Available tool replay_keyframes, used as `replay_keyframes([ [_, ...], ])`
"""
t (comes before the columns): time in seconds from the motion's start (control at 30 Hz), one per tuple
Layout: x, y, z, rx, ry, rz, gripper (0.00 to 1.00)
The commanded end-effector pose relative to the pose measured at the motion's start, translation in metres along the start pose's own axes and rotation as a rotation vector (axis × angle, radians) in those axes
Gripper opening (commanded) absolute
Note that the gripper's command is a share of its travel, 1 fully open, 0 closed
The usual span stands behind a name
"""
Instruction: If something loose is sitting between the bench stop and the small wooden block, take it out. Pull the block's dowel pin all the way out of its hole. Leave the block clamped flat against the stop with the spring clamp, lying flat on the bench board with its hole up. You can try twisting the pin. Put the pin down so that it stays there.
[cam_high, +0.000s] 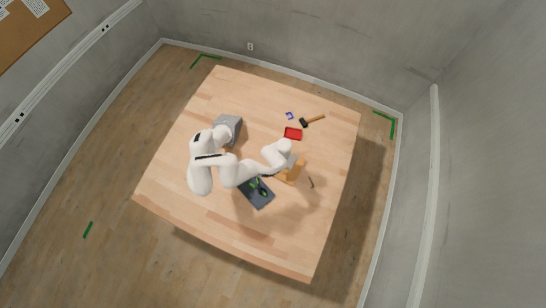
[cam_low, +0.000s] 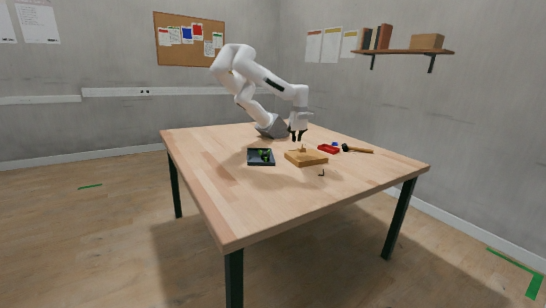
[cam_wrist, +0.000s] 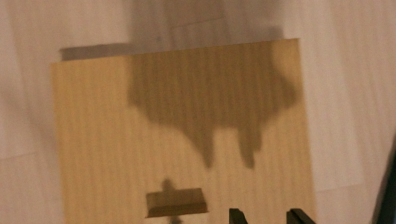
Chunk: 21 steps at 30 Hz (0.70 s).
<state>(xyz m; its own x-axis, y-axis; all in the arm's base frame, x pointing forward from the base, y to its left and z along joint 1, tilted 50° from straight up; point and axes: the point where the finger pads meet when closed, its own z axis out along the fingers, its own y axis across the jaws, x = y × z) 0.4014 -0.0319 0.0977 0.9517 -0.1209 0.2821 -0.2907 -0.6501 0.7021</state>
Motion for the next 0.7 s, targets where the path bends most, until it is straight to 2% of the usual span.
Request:
replay_keyframes([
  [0.0,0.011,0.069,0.006,0.015,0.003,0.116,0.28],
  [0.17,0.007,0.123,0.013,0.004,0.009,0.216,0.28],
  [0.23,0.007,0.123,0.013,0.004,0.009,0.216,0.28],
  [0.27,0.006,0.149,0.015,0.001,0.01,0.231,0.28],
  [0.3,0.004,0.157,0.016,-0.001,0.011,0.244,0.28],
  [0.4,0.001,0.172,0.018,-0.007,0.014,0.268,0.28],
  [0.53,-0.001,0.176,0.019,-0.009,0.014,0.275,0.28],
  [0.57,-0.001,0.176,0.019,-0.009,0.014,0.275,0.53],
  [0.67,-0.001,0.176,0.019,-0.009,0.014,0.275,0.53],
])
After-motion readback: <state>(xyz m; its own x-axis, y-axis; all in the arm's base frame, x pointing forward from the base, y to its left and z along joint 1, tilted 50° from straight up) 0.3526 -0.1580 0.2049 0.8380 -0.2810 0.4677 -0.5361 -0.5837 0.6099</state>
